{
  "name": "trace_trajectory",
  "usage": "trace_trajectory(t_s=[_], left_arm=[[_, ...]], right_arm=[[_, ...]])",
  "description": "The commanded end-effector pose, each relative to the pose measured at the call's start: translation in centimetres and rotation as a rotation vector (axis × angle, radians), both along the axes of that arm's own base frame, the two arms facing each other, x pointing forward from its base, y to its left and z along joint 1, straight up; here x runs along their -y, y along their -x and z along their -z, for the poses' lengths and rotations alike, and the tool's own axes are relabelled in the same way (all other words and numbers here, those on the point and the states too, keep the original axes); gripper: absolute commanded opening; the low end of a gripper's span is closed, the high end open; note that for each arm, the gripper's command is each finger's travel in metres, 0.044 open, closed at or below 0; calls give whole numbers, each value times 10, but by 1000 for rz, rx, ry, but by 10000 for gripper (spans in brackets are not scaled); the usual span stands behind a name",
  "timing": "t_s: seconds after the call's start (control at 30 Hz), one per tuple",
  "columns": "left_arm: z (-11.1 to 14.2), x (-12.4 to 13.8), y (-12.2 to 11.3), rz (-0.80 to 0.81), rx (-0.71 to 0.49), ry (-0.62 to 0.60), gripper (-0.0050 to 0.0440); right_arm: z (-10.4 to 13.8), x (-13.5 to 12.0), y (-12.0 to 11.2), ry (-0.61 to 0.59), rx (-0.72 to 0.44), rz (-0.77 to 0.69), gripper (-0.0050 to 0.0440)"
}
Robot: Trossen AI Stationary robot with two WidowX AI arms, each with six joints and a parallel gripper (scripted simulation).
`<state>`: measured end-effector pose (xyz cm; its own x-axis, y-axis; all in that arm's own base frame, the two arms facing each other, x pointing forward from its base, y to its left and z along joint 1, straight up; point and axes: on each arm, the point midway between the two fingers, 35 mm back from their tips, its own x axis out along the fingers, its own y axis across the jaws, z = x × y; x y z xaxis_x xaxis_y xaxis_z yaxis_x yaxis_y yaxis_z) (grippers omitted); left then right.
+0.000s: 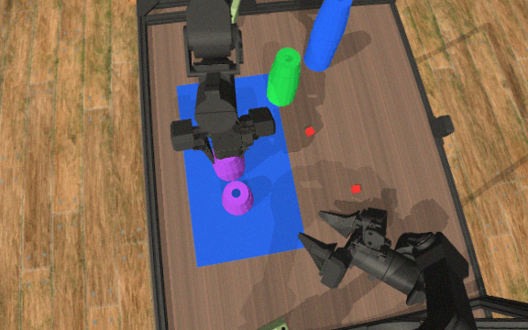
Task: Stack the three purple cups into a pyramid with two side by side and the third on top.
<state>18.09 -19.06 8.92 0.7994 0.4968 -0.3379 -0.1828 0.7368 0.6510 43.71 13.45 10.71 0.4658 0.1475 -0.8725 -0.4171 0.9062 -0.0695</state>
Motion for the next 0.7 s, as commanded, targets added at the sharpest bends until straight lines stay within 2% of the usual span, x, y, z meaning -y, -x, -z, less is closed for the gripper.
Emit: trace_trajectory(t_s=[0.0,0.4,0.67], left_arm=[[-1,0,0,2,3,-1,440],[-1,0,0,2,3,-1,440],[-1,0,0,2,3,-1,440]], right_arm=[[-8,0,-2,-2,13,-2,0],[-64,1,-1,-2,13,-2,0],[-67,1,-2,-2,13,-2,0]])
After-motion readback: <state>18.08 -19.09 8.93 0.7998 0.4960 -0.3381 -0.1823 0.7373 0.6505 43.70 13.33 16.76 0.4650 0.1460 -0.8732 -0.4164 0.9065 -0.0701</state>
